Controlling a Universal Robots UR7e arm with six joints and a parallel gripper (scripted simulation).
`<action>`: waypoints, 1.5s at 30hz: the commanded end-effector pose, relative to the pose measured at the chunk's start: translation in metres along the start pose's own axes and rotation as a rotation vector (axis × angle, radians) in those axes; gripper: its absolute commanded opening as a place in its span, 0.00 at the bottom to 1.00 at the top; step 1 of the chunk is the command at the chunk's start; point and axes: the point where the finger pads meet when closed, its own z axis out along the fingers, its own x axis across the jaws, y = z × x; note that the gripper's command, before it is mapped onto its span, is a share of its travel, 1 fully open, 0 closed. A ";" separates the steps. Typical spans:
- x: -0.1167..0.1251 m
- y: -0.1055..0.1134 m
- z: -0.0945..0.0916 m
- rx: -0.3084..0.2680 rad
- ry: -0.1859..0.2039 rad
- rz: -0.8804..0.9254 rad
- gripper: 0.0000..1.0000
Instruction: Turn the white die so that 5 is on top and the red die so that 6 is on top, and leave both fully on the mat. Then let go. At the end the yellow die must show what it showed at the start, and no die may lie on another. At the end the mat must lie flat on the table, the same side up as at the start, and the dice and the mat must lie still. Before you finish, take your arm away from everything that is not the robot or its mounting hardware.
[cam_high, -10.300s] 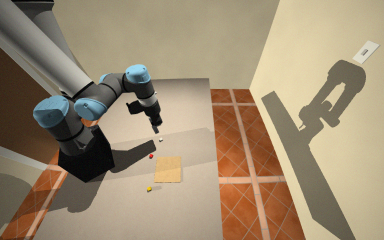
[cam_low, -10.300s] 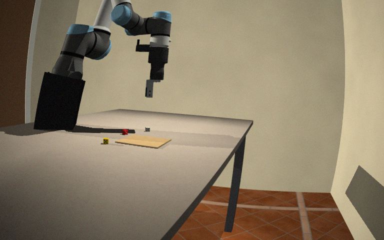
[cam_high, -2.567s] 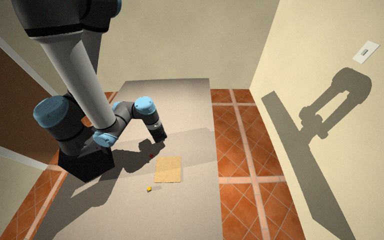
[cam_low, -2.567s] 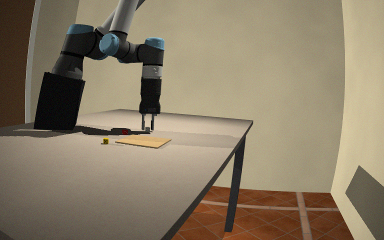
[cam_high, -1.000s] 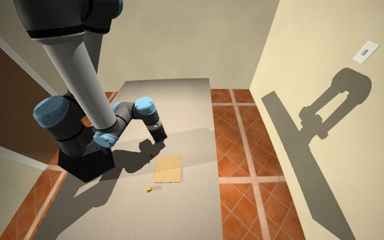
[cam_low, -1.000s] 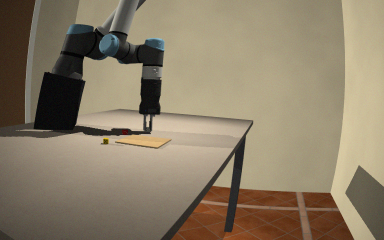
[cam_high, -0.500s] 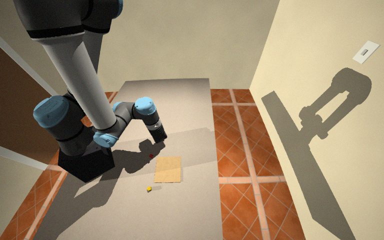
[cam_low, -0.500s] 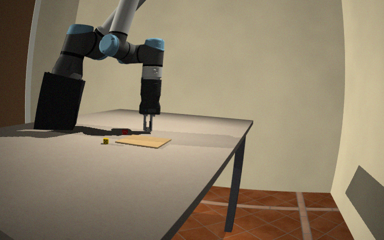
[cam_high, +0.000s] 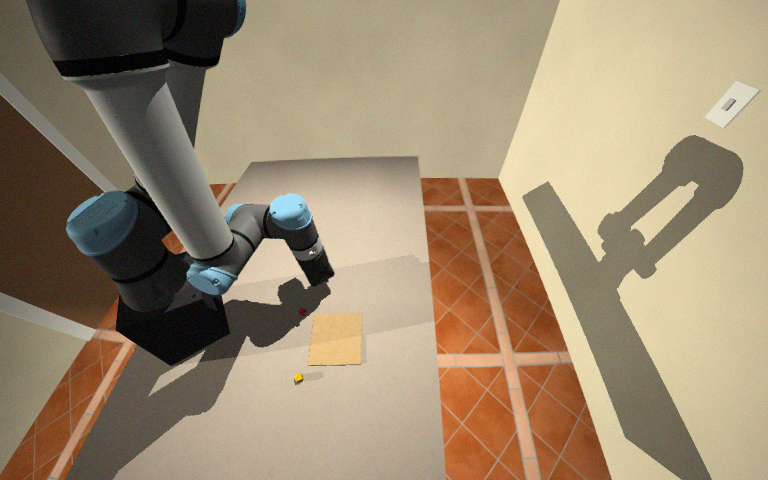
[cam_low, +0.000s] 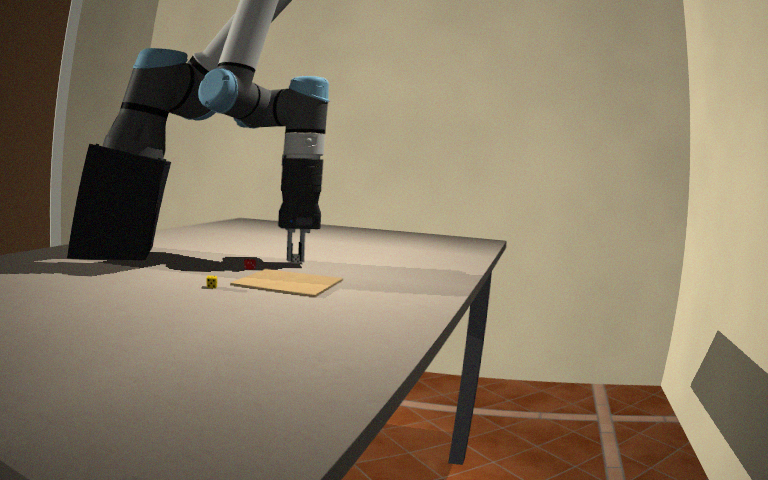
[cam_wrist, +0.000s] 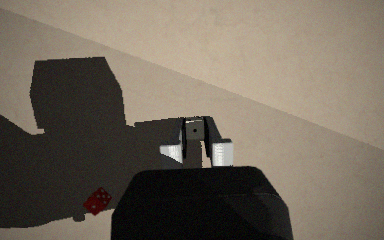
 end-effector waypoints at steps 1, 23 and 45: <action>0.000 0.000 -0.001 -0.001 0.001 0.000 0.34; 0.000 0.000 -0.041 -0.001 0.001 0.000 0.34; 0.000 0.000 -0.091 -0.001 0.001 0.000 0.34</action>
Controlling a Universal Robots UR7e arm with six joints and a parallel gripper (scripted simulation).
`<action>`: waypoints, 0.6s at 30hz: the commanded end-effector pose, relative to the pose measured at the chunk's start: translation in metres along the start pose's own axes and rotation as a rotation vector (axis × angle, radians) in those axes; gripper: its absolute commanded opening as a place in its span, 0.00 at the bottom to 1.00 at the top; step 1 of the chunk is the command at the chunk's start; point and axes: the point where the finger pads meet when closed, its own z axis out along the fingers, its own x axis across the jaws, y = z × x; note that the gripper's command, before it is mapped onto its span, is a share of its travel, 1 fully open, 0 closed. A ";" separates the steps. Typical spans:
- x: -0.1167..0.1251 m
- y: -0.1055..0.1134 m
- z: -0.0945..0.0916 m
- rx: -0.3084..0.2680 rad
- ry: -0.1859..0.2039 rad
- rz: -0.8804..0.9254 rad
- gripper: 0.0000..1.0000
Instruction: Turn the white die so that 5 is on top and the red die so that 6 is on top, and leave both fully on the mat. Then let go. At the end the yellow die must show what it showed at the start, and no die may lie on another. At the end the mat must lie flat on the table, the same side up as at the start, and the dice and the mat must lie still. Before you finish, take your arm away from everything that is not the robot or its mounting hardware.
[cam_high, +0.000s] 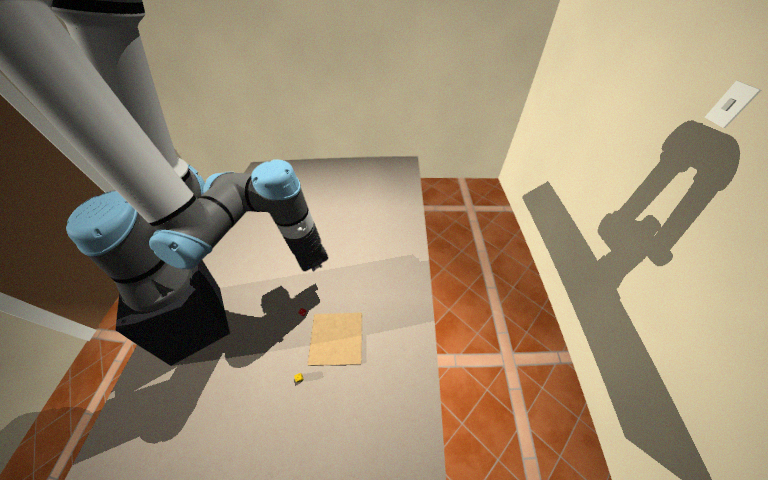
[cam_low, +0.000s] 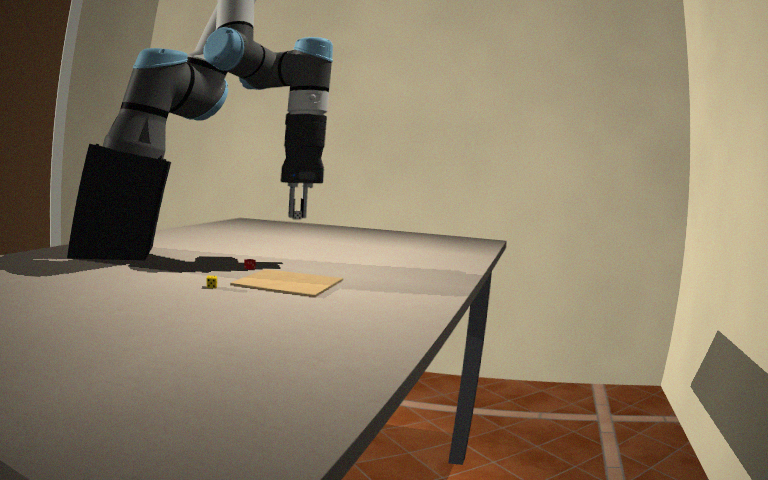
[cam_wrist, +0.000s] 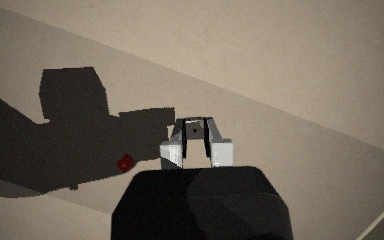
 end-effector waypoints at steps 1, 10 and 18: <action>0.000 0.000 -0.011 0.000 0.000 0.000 0.34; 0.000 0.000 -0.019 0.000 0.000 0.000 0.34; 0.000 0.000 -0.019 0.000 0.000 0.000 0.34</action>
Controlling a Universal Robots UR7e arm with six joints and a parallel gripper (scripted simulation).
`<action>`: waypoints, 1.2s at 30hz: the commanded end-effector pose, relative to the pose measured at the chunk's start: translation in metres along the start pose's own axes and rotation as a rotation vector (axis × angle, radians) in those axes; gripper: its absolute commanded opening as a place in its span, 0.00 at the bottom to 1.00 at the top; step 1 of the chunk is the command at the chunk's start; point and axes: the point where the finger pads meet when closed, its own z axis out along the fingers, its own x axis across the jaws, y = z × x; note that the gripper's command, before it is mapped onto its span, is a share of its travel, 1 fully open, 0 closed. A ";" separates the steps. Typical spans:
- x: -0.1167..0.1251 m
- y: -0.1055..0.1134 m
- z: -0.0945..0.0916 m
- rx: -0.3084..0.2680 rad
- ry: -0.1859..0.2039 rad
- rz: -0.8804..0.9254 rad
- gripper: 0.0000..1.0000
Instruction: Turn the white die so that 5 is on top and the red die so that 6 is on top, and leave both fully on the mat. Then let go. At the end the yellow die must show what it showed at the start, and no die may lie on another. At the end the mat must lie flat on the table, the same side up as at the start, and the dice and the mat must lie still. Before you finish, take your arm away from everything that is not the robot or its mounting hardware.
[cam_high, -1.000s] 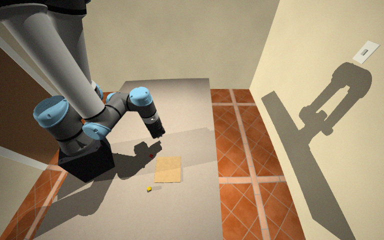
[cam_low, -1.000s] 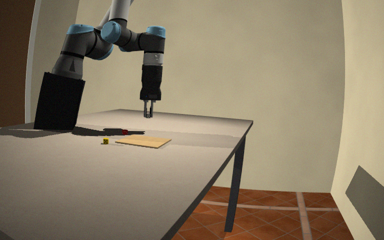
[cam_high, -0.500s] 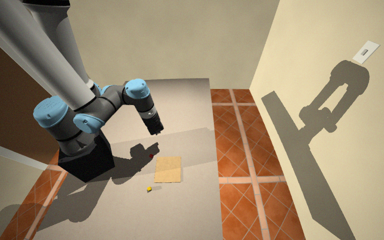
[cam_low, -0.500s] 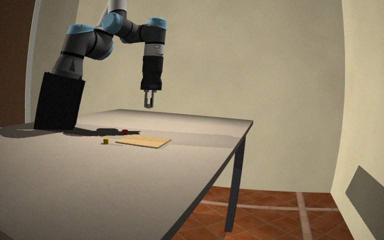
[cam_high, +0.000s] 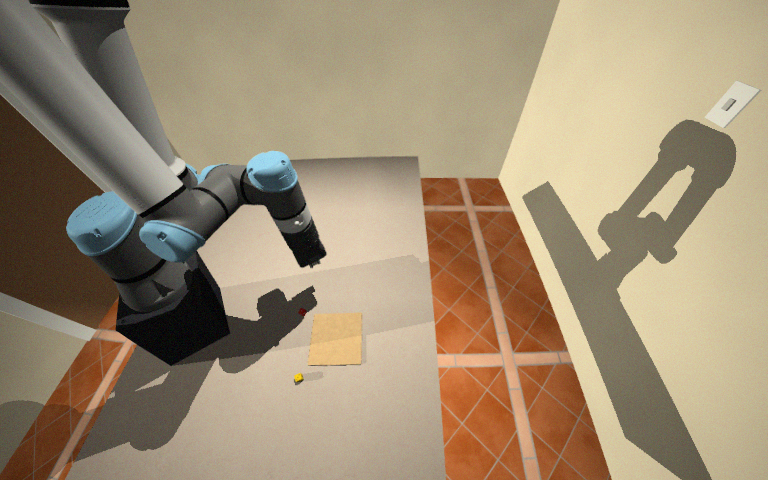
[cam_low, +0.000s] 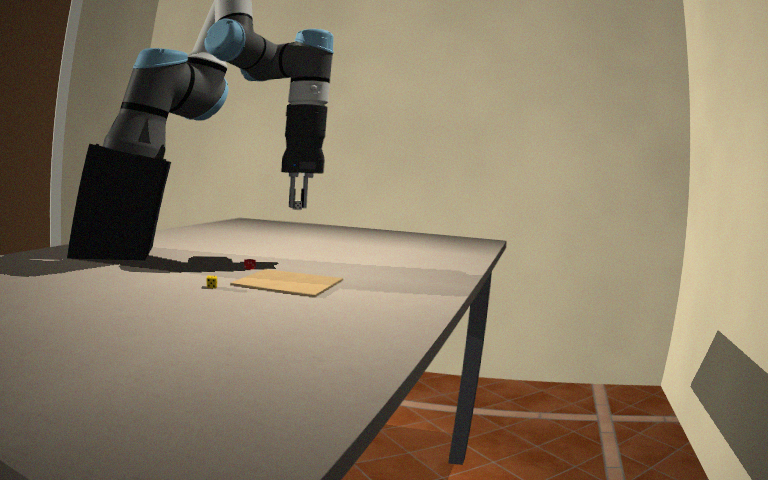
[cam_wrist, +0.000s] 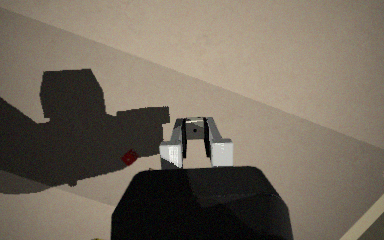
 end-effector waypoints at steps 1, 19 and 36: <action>0.000 0.000 -0.001 0.000 0.001 0.000 0.34; -0.001 -0.001 0.000 0.000 0.000 -0.054 0.34; -0.005 -0.006 0.001 0.000 0.000 -0.403 0.34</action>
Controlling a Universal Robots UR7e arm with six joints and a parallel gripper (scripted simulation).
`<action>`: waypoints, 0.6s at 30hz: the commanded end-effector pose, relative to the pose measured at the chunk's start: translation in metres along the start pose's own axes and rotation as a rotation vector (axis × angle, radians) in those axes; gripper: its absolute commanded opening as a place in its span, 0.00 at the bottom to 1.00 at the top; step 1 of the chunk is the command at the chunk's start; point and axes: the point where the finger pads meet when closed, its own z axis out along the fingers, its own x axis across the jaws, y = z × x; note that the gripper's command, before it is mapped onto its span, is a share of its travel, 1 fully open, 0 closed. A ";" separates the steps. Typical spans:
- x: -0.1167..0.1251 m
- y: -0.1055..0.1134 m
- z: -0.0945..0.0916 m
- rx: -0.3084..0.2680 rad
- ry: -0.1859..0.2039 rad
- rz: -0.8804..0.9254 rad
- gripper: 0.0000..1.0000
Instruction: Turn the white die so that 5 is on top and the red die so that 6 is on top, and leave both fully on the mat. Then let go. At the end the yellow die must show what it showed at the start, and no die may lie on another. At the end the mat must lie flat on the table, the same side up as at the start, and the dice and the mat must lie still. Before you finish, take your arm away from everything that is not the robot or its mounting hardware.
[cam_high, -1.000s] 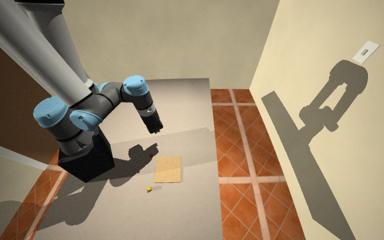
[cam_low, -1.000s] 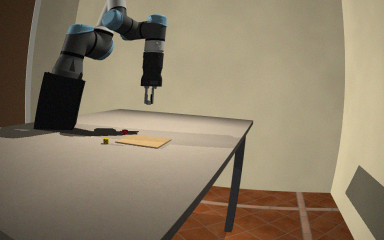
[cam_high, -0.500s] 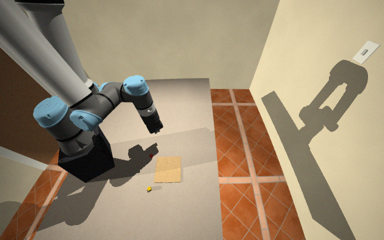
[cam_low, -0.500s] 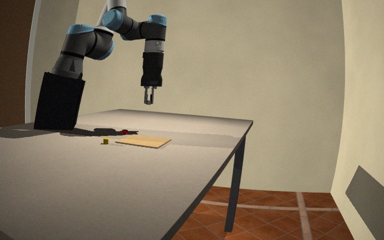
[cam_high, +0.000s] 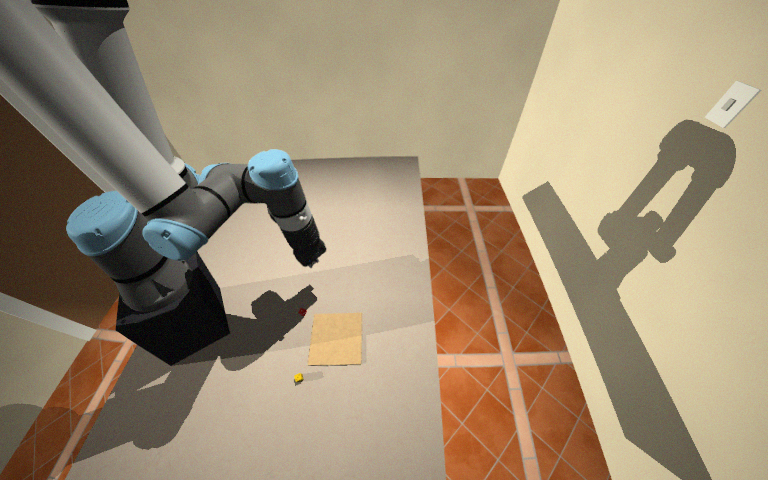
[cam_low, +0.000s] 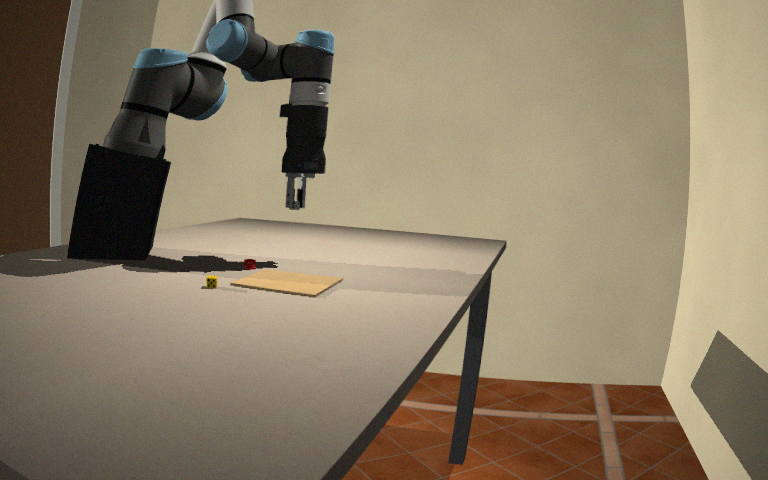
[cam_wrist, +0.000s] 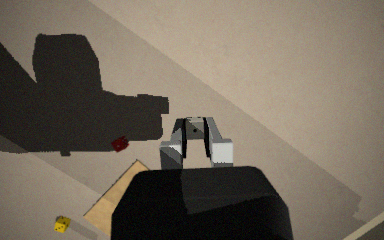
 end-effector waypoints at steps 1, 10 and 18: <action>-0.001 -0.002 0.000 -0.001 0.000 -0.174 0.34; -0.003 -0.005 0.001 -0.001 0.000 -0.374 0.34; -0.004 -0.006 0.002 -0.001 0.000 -0.597 0.34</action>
